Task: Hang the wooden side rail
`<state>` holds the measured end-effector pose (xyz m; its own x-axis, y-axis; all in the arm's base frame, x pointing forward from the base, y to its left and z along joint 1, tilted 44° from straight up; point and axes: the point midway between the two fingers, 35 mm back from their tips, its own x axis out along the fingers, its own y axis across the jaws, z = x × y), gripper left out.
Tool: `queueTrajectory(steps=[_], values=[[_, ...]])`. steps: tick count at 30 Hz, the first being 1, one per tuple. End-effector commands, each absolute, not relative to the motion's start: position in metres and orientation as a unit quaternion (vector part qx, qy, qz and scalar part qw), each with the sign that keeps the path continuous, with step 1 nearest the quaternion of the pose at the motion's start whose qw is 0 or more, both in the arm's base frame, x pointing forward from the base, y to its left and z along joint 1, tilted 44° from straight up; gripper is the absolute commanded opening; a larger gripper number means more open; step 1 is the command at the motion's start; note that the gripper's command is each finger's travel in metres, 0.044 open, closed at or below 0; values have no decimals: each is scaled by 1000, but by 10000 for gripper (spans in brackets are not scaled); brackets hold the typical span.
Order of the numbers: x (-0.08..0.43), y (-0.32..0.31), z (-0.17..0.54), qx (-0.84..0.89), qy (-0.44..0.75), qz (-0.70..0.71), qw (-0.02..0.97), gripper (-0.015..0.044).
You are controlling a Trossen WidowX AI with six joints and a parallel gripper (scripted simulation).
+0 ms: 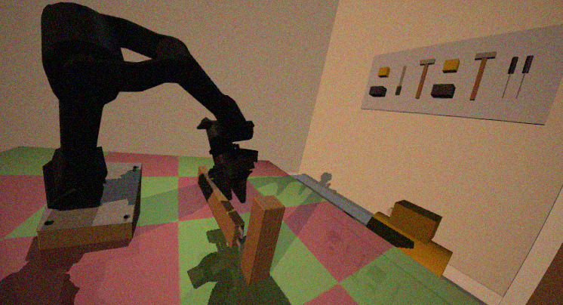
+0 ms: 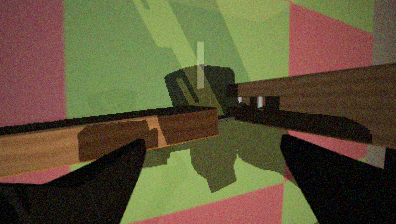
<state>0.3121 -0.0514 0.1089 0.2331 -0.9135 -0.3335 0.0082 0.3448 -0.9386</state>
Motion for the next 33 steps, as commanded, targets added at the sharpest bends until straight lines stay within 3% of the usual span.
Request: queueTrajectory(steps=[1,10,18,33], values=[[318,-43,108,-505,580,-258,584,440],[324,-29,104,-605,675,15,422,440],[324,-14,105,-645,660,270,275,440],[324,-22,95,-646,655,291,263,440]])
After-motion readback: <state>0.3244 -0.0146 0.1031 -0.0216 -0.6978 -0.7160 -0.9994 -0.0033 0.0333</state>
